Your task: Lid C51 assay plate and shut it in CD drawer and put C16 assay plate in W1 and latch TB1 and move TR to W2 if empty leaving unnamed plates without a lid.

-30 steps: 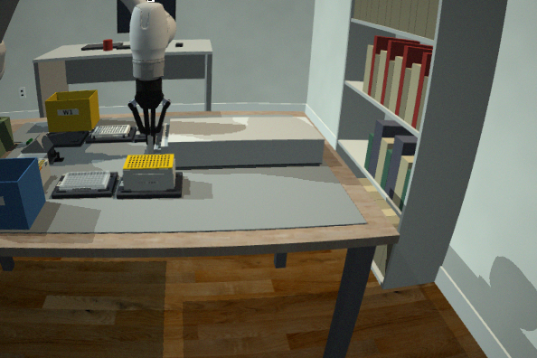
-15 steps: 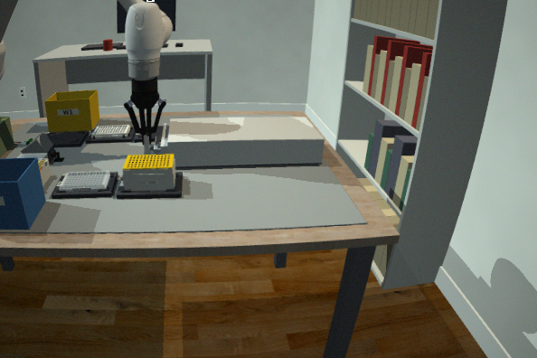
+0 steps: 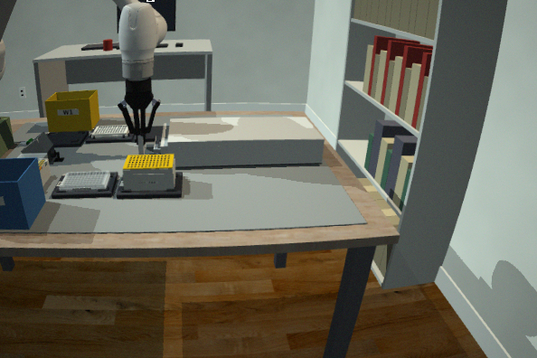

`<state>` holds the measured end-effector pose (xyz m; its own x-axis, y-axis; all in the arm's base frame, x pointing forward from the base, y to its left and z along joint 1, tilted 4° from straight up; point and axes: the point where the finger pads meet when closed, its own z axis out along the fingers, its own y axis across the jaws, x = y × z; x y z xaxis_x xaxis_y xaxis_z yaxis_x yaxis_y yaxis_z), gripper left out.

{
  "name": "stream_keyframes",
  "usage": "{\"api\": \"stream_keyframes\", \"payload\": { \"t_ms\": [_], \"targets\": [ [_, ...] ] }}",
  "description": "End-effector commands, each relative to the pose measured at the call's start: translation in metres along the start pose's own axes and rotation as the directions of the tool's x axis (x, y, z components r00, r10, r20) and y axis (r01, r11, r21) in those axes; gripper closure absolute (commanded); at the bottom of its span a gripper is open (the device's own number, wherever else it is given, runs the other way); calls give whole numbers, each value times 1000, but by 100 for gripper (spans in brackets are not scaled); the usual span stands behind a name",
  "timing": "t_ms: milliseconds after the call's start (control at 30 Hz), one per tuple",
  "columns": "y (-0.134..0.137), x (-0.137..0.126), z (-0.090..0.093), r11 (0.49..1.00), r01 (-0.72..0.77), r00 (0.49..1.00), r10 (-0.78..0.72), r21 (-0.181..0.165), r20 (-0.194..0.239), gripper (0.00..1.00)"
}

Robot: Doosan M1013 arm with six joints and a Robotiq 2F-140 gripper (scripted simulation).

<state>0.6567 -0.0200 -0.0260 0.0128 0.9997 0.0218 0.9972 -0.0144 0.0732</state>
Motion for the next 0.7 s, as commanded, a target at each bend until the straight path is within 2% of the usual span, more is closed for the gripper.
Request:
{"api": "stream_keyframes", "payload": {
  "t_ms": [0, 667],
  "targets": [
    [-3, 0, 0, 1000, 0, 1000, 0, 0, 0, 100],
    [-27, 0, 0, 1000, 0, 1000, 0, 0, 0, 100]
  ]
}}
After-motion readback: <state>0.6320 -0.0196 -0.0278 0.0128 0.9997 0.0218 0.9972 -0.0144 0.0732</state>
